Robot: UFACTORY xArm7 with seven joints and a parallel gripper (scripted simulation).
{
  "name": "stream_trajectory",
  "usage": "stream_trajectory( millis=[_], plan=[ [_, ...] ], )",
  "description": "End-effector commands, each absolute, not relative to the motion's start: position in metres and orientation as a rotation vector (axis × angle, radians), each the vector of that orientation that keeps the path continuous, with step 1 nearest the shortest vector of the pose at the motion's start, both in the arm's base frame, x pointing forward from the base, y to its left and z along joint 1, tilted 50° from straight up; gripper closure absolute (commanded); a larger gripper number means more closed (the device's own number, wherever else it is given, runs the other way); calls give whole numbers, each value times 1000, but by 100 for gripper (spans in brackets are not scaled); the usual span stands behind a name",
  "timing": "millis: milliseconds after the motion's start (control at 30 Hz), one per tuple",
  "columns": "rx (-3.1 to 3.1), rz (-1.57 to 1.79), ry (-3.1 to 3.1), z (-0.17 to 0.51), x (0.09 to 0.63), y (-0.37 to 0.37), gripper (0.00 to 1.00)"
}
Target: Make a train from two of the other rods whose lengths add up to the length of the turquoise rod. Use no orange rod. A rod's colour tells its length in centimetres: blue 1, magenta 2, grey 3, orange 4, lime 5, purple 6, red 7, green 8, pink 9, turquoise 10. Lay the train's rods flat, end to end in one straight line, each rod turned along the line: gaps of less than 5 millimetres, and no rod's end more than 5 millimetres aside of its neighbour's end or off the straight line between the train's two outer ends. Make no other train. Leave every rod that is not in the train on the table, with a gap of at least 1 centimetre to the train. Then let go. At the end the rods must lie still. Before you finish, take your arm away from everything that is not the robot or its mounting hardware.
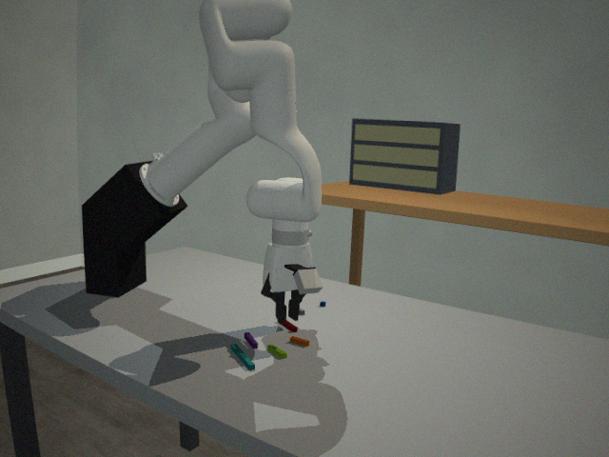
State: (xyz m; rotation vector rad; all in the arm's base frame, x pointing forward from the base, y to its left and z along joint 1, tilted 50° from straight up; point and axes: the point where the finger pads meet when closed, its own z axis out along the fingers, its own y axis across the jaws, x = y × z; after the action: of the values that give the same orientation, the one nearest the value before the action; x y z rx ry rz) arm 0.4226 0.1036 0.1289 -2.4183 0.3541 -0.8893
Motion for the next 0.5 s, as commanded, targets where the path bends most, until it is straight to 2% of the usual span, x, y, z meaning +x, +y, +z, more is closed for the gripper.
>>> stream_trajectory(
  millis=[0, 467],
  plan=[
    [-2418, -890, 354, 129, 423, 104, 76],
    [-2418, -890, 354, 123, 429, 107, 76]
  ],
)
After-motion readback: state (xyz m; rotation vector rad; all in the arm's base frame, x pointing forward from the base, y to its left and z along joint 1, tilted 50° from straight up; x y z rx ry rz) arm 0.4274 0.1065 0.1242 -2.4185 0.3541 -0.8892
